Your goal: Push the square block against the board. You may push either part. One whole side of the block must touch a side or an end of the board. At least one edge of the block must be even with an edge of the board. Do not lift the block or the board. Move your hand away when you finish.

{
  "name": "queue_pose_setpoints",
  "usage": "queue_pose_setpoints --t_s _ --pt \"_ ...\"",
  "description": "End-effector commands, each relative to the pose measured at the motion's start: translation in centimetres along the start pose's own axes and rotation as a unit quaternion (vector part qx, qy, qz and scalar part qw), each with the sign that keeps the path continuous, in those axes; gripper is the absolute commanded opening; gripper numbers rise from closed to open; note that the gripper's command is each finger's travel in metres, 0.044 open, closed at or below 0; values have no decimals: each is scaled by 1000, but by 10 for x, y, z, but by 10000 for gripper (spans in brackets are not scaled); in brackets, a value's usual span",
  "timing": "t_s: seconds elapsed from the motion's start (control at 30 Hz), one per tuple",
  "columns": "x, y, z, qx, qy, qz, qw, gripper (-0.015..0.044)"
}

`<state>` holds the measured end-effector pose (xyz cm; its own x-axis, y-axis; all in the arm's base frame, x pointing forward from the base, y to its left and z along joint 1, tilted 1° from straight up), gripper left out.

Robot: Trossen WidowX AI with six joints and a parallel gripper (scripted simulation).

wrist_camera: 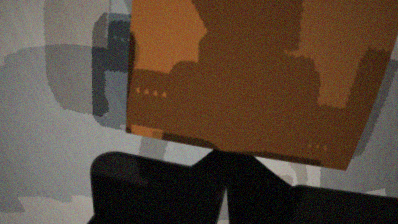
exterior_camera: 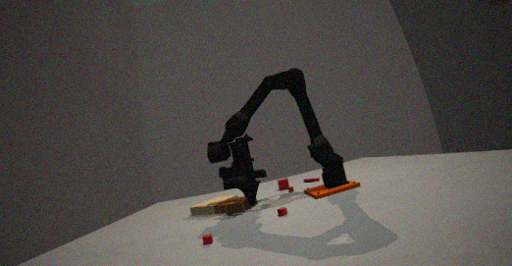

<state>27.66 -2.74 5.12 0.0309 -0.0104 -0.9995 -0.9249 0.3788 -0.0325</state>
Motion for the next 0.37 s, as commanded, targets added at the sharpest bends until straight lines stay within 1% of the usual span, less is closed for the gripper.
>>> queue_pose_setpoints --t_s 0.0,0.33 --pt "-1 -8 -1 0 -1 -6 1000 0" --pt "-1 5 1 0 -1 -5 1000 0"
Point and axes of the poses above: the point midway between the two fingers, 35 mm back from their tips, its own x axis out along the fingers, its own z axis across the jaws, y = z × x, the point moved 1 cm from there along -x, back along the fingers, and after that the axes turned 5 degrees about -x, right-handed, at the moved point
